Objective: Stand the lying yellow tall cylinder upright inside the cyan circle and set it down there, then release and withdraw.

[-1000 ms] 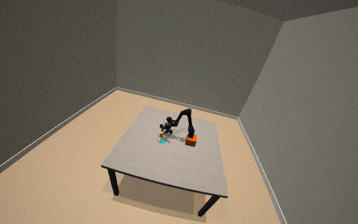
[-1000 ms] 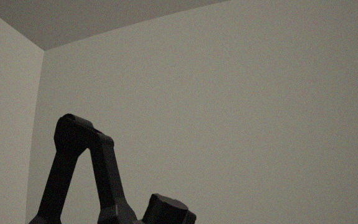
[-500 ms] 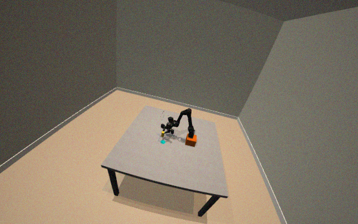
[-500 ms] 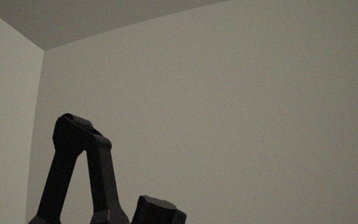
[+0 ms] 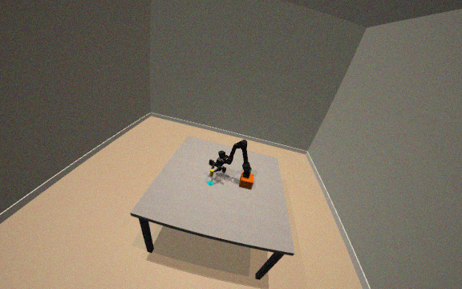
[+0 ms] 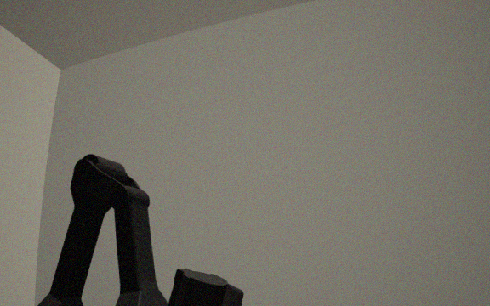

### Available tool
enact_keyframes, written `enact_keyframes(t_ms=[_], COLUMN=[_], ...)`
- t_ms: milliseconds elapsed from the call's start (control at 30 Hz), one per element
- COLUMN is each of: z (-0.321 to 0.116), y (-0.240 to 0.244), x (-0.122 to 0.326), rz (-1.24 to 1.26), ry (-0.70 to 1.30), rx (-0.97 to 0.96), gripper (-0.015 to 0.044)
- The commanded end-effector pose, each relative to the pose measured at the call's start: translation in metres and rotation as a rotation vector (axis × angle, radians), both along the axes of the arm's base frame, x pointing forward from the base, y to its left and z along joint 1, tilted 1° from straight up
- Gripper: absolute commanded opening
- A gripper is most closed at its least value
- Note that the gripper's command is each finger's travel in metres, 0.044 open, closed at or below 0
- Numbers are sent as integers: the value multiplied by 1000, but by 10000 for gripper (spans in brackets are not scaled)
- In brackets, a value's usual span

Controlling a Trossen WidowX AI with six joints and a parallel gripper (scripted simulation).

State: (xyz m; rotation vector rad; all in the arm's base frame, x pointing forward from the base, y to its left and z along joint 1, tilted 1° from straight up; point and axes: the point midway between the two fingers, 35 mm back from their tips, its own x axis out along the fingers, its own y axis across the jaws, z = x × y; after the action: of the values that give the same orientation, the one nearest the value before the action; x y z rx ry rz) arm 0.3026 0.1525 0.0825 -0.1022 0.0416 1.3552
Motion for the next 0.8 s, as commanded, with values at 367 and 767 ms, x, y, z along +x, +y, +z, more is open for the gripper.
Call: enact_keyframes(t_ms=[367,767], z=[-1,-31], y=[0,0], x=[-3,1], rz=[7,6], ry=[6,18], rx=[5,5], gripper=[105,105])
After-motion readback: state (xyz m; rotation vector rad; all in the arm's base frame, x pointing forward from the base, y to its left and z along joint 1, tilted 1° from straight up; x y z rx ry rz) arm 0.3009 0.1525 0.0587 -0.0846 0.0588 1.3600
